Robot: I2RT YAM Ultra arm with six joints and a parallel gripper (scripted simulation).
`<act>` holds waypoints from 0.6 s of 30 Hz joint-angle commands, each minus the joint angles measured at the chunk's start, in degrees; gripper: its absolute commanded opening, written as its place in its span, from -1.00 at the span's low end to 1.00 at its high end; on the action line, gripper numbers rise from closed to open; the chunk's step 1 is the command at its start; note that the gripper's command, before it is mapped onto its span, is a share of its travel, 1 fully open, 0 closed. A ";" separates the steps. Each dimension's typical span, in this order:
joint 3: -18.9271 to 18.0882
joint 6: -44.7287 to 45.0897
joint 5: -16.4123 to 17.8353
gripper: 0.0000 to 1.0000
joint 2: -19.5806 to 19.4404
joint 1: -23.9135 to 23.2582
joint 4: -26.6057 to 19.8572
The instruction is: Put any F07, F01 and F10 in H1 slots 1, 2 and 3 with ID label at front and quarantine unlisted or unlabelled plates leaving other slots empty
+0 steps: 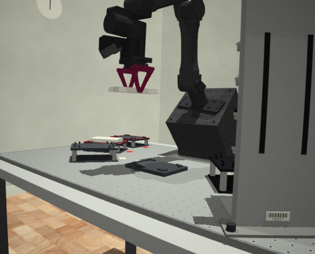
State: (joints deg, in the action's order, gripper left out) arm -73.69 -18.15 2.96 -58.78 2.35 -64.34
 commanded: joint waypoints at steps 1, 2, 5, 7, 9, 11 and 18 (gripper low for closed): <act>-0.21 0.03 2.69 0.72 0.51 -1.21 0.02; -0.20 0.06 3.53 0.72 0.46 -2.49 -0.01; -0.20 1.07 5.97 0.72 0.19 -6.27 -0.15; -0.26 2.99 7.56 0.72 -0.08 -8.74 -0.26; -0.35 4.90 9.12 0.72 -0.41 -11.18 -0.40; -0.48 6.79 10.63 0.72 -0.81 -13.57 -0.55; -0.96 11.42 14.18 0.72 -2.08 -19.28 -1.00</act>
State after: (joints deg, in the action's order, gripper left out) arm -74.13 -9.13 15.14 -61.25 -16.29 -65.28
